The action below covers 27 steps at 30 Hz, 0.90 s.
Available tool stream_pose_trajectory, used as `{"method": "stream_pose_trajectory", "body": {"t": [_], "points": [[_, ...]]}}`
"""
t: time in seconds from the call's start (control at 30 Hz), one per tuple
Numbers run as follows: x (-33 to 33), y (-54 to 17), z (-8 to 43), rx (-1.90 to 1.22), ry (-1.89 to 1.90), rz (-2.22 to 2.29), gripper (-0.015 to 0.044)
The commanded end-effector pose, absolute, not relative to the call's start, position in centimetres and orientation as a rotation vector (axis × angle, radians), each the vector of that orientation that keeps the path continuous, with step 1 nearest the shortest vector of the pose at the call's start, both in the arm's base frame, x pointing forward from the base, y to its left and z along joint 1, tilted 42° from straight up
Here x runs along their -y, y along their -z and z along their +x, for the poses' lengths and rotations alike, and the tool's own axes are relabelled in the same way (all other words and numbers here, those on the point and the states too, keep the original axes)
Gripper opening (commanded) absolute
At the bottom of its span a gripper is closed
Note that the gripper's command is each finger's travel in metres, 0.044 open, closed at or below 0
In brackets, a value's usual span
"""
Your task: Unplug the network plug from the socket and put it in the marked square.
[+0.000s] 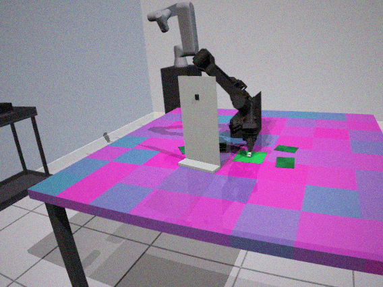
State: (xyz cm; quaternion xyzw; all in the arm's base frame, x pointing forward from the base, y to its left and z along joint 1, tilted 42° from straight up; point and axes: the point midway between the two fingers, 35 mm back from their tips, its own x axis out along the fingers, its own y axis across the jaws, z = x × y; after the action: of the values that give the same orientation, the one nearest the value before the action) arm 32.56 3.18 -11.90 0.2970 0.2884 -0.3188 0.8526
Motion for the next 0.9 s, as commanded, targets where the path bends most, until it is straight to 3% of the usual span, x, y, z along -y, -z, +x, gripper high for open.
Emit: {"method": "stream_pose_trajectory", "body": {"t": [0.0,0.4,0.6,0.87], "points": [[-3.07,12.07,32.56,-0.61,0.665,0.622,0.0],[-2.83,12.14,32.6,-0.606,0.67,0.625,0.0],[-2.83,12.14,32.6,-0.606,0.67,0.625,0.0156],[-2.98,11.93,32.42,-0.607,0.669,0.625,0.0156]]}}
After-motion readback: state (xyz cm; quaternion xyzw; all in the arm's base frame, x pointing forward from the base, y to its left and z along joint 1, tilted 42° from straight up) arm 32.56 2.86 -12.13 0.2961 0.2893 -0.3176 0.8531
